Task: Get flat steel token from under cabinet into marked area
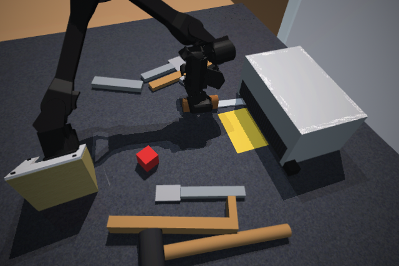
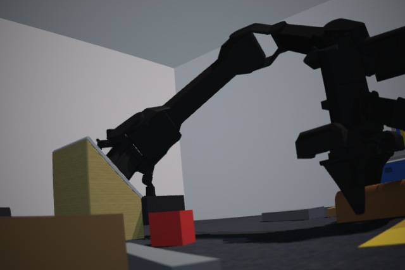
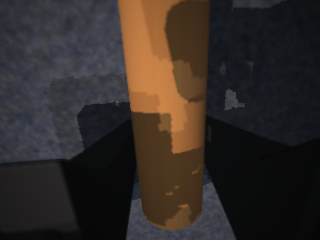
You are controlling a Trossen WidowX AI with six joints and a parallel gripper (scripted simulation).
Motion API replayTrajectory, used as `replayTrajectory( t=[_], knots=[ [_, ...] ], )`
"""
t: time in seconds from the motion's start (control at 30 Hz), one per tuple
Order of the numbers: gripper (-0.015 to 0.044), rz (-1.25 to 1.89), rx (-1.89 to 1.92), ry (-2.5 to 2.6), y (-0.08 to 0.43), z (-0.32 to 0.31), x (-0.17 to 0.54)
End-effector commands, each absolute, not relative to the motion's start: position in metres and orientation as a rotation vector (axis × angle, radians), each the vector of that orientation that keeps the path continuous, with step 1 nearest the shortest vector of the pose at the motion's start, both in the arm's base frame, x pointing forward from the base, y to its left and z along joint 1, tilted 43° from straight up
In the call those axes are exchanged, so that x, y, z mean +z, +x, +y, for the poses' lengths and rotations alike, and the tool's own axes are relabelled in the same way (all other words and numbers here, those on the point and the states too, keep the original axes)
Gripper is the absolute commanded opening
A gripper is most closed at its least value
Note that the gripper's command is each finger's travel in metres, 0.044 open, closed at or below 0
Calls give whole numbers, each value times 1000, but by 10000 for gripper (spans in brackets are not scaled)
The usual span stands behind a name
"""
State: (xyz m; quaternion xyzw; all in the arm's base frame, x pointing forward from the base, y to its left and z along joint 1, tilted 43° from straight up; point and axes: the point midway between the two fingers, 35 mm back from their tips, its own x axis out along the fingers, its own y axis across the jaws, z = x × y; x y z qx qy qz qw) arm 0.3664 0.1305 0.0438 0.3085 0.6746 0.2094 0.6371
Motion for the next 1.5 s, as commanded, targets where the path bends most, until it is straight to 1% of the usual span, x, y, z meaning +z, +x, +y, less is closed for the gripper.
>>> replayTrajectory(
  t=[0.0, 1.13, 1.47],
  knots=[
    [0, 1538, 483, 707, 372, 130, 44],
    [0, 1536, 483, 706, 403, 126, 40],
    [0, 1536, 482, 705, 403, 117, 30]
  ],
)
